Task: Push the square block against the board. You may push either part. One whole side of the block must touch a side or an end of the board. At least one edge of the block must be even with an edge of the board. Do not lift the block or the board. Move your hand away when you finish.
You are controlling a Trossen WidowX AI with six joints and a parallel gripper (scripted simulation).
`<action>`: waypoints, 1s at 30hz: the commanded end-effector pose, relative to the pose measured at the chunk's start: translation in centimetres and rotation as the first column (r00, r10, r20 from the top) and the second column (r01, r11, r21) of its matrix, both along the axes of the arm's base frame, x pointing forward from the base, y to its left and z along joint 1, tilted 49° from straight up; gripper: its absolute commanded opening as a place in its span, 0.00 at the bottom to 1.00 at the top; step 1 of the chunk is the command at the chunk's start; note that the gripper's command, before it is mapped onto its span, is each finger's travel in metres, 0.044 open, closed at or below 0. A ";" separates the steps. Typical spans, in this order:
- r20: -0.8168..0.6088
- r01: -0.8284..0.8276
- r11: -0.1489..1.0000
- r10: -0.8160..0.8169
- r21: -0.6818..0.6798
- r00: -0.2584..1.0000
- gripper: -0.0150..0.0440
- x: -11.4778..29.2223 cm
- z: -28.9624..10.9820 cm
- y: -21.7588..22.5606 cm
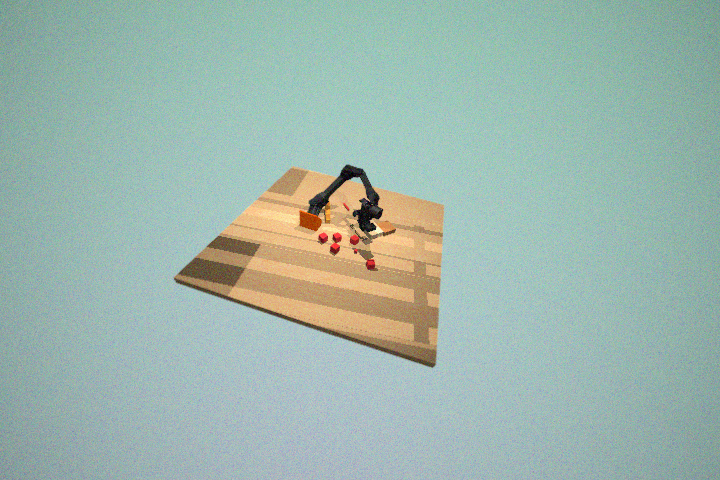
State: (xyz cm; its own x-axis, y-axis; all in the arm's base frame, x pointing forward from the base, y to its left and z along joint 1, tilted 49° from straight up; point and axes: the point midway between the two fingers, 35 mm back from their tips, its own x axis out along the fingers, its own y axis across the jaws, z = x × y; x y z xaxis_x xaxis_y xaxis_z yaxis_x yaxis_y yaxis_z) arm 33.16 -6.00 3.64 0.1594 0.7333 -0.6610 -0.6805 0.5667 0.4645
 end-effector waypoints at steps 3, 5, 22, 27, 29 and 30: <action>-0.038 0.033 0.999 -0.033 0.006 0.999 0.25 0.1 0.5 0.4; -0.090 0.079 0.997 -0.077 0.012 0.993 0.25 0.2 1.2 1.0; -0.502 0.449 0.893 -0.399 -0.022 0.767 0.25 0.0 7.0 6.1; -0.603 0.542 0.838 -0.463 -0.061 0.649 0.25 -0.4 8.6 7.6; -0.640 0.575 0.814 -0.484 -0.080 0.596 0.25 -0.6 9.2 8.2; -0.658 0.591 0.802 -0.494 -0.090 0.569 0.25 -0.7 9.6 8.5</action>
